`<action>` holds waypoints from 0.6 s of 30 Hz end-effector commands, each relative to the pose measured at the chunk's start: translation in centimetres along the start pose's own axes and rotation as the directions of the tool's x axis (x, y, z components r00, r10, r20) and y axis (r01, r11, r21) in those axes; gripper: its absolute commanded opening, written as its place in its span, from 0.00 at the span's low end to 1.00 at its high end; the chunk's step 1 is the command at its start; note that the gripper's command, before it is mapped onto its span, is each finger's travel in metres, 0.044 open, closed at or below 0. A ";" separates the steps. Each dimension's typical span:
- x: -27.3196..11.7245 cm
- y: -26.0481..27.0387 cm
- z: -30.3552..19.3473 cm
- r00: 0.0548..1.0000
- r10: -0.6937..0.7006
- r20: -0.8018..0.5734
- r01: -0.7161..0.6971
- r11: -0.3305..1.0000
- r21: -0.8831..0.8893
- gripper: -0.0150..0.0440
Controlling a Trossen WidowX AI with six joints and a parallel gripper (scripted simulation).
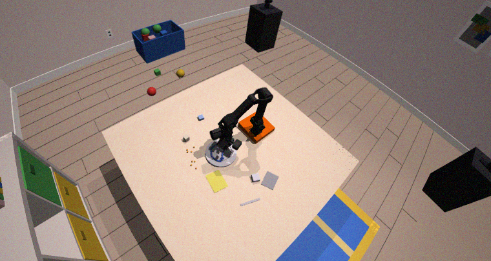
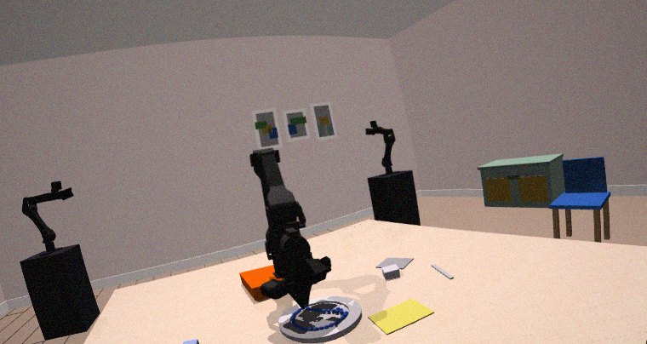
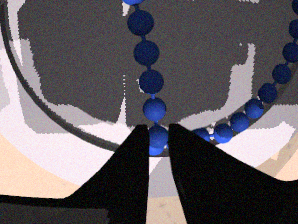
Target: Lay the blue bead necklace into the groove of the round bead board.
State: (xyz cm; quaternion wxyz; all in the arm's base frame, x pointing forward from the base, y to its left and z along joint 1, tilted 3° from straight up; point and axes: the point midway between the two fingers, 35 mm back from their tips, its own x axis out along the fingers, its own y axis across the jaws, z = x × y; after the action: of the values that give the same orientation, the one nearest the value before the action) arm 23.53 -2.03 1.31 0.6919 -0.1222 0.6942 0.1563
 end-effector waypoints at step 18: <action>0.3 1.2 -0.9 1.000 -0.004 0.006 0.004 1.000 -0.009 0.30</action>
State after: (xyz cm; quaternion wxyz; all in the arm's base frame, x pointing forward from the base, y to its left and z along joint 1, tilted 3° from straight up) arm 22.22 -1.21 1.00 0.6938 -0.1263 0.6910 0.1585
